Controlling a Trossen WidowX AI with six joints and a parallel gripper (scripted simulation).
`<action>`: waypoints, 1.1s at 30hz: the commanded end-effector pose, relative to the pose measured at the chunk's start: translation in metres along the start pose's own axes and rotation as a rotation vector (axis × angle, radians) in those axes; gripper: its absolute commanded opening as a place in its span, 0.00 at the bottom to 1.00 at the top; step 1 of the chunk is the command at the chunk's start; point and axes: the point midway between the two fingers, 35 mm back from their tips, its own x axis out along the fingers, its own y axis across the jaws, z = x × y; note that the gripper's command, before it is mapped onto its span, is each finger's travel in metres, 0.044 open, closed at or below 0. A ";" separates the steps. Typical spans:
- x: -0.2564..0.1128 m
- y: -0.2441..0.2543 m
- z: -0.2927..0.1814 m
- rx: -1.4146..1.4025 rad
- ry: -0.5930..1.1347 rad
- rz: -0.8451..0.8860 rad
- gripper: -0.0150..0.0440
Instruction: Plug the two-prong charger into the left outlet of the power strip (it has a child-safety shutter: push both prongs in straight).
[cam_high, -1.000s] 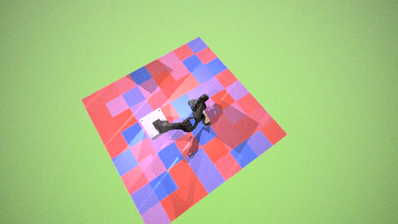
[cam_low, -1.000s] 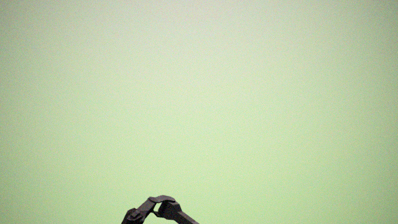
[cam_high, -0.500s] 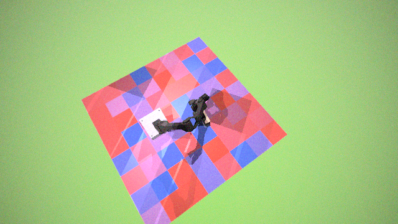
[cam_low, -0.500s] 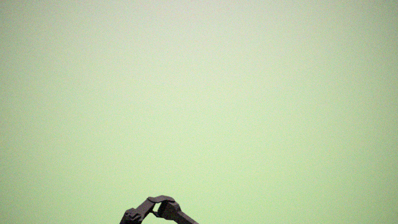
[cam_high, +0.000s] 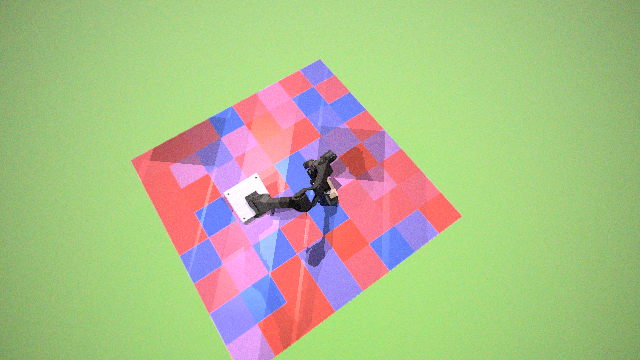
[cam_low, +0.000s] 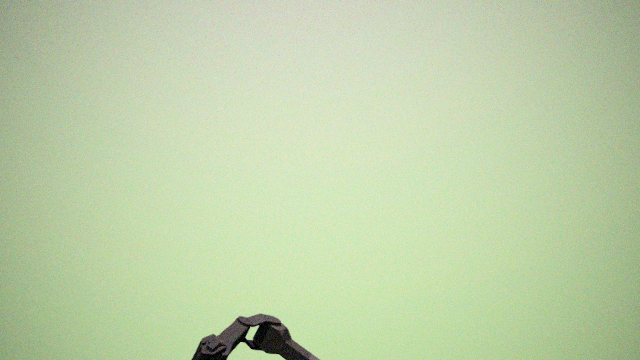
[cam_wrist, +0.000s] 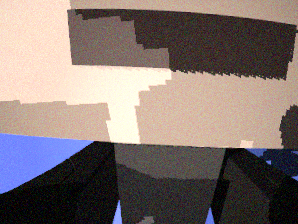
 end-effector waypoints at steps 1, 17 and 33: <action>-0.002 -0.001 0.009 0.023 -0.028 0.004 0.25; -0.003 -0.001 0.007 0.023 -0.028 0.004 0.25; -0.002 -0.001 0.005 0.022 -0.028 0.004 0.25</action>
